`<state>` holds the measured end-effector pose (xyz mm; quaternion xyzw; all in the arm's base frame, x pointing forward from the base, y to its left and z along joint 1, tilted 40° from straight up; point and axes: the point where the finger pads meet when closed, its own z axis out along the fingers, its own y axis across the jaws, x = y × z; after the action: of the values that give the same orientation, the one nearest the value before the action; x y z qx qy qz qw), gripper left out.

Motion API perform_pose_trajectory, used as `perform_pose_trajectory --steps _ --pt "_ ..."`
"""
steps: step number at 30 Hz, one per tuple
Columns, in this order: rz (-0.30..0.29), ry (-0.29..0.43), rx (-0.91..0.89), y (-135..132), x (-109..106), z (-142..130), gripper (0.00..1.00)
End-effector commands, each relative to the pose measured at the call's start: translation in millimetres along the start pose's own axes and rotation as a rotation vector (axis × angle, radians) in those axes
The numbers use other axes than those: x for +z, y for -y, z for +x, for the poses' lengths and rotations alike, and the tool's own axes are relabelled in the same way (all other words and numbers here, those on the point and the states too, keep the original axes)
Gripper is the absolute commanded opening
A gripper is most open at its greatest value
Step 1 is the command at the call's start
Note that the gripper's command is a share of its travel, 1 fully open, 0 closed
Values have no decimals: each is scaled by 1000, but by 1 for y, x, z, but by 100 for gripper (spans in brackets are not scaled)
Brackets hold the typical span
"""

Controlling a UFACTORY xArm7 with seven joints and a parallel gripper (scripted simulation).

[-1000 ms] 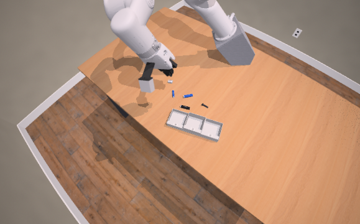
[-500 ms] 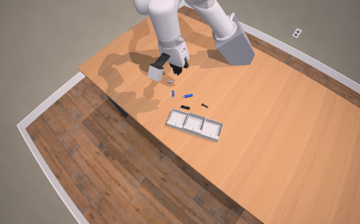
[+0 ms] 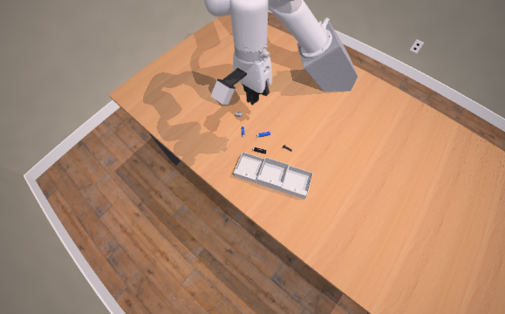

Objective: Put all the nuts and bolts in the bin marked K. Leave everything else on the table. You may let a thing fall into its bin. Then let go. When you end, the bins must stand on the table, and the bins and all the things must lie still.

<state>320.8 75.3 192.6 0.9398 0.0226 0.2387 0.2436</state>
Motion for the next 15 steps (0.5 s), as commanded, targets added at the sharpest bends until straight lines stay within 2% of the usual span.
perform_pose_trajectory --steps 1,10,13,15 --pt "0 -4 -49 4 5 6 7" --pt "0 -5 -353 34 54 54 7" --pt "0 -5 -364 42 68 67 7" --pt "0 -5 -364 42 68 67 7"
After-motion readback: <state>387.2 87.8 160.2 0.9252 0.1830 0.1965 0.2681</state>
